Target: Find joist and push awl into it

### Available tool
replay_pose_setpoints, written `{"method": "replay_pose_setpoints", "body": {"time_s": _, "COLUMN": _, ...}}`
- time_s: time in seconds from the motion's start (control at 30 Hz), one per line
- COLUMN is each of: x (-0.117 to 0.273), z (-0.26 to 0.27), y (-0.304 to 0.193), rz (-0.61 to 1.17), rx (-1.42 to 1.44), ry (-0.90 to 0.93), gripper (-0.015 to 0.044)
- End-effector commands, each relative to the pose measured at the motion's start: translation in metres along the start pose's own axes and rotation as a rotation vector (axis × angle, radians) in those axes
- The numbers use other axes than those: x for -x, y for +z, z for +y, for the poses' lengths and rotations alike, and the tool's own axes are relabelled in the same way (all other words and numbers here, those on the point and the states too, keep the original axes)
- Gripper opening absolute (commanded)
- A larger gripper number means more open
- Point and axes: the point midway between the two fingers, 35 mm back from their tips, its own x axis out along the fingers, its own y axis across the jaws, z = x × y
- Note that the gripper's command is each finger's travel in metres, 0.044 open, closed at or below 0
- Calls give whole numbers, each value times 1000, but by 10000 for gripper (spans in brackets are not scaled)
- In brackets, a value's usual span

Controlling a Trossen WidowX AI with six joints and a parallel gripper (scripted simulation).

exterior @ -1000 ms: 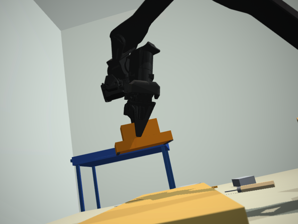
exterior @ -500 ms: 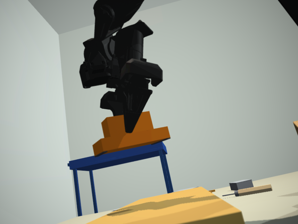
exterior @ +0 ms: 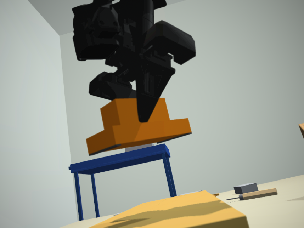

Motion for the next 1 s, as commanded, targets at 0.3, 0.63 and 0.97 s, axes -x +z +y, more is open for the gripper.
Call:
{"method": "replay_pose_setpoints", "body": {"time_s": 0.3, "x": -3, "z": 82, "y": 19, "rz": -28, "rx": 207, "ry": 49, "gripper": 0}}
{"method": "replay_pose_setpoints", "body": {"time_s": 0.63, "x": -5, "z": 145, "y": 19, "rz": -51, "rx": 364, "ry": 103, "gripper": 0}}
{"method": "replay_pose_setpoints", "body": {"time_s": 0.97, "x": -4, "z": 205, "y": 7, "rz": -80, "rx": 518, "ry": 162, "gripper": 0}}
